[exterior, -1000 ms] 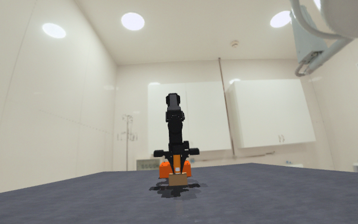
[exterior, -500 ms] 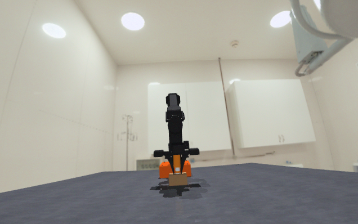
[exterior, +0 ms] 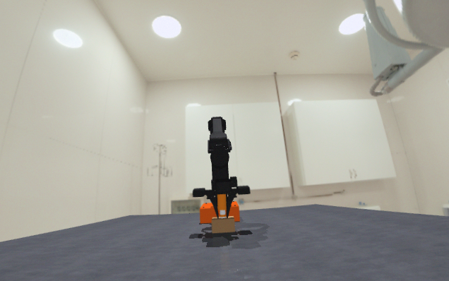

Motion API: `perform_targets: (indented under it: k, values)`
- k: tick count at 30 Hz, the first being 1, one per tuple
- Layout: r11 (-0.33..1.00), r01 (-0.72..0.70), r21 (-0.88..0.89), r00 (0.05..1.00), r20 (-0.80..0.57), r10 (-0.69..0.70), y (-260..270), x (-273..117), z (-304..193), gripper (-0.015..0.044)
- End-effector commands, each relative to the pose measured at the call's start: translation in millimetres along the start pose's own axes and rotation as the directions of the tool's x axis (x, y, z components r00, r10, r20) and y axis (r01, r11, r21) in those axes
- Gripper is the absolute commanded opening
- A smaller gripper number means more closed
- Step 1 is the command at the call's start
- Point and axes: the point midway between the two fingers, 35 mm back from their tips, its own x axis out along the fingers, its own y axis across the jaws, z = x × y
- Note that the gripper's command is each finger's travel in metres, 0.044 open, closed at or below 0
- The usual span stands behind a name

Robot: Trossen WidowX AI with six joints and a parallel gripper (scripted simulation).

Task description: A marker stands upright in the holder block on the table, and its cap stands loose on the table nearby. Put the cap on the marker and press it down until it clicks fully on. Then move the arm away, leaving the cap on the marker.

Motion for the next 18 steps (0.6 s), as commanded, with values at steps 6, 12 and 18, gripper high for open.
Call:
perform_targets:
  k: [6, 12, 18]
  values:
    - [1.0, -0.002, -0.001, 1.0, -0.016, 0.002, 0.7, 9.6, -0.2, 0.0]
    - [1.0, -0.002, -0.001, 1.0, -0.016, 0.002, 0.7, 9.6, -0.2, 0.0]
    - [1.0, 0.0, 0.0, 1.0, 0.0, 0.0, 0.0, 0.0, 0.0, 0.0026]
